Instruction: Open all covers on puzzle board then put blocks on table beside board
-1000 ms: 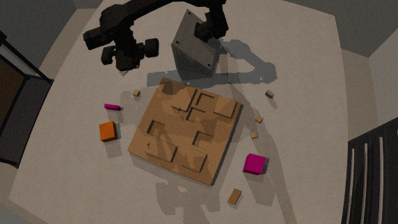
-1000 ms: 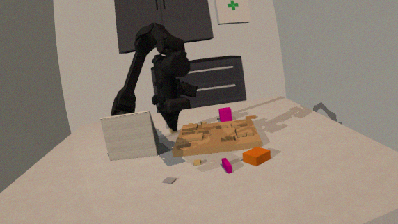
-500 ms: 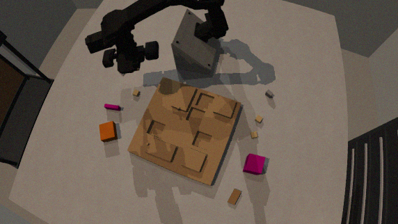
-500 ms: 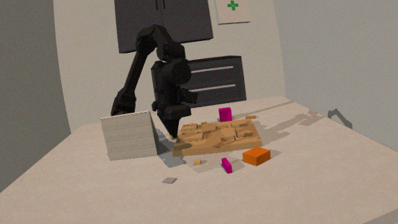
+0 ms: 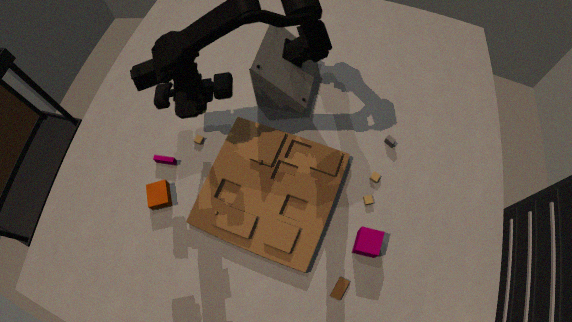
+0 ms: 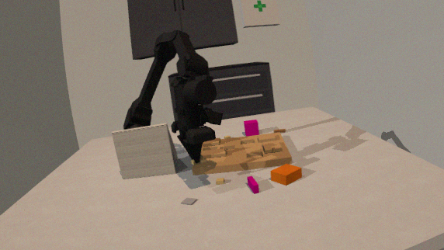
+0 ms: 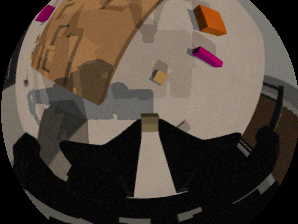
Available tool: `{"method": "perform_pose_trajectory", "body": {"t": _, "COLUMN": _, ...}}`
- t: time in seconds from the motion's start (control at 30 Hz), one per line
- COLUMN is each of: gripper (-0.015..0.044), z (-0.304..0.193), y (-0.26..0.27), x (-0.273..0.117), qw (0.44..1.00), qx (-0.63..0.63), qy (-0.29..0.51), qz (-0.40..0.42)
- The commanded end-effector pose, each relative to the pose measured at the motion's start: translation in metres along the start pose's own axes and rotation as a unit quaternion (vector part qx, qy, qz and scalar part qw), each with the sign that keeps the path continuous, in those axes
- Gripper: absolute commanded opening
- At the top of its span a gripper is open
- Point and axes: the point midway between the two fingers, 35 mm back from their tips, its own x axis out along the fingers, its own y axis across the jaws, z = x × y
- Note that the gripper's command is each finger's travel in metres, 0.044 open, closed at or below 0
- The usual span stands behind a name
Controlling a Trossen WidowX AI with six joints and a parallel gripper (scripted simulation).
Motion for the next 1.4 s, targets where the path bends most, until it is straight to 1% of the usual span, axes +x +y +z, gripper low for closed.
{"method": "perform_pose_trajectory", "body": {"t": 0.0, "gripper": 0.0080, "z": 0.000, "y": 0.001, "x": 0.009, "qw": 1.000, "qx": 0.004, "qy": -0.002, "qz": 0.003}}
{"method": "perform_pose_trajectory", "body": {"t": 1.13, "gripper": 0.0080, "z": -0.002, "y": 0.006, "x": 0.064, "qw": 1.000, "qx": 0.003, "qy": -0.003, "qz": 0.005}}
{"method": "perform_pose_trajectory", "body": {"t": 1.3, "gripper": 0.0080, "z": -0.002, "y": 0.007, "x": 0.066, "qw": 1.000, "qx": 0.003, "qy": -0.003, "qz": 0.005}}
{"method": "perform_pose_trajectory", "body": {"t": 1.37, "gripper": 0.0133, "z": -0.002, "y": 0.005, "x": 0.063, "qw": 1.000, "qx": 0.000, "qy": -0.001, "qz": 0.003}}
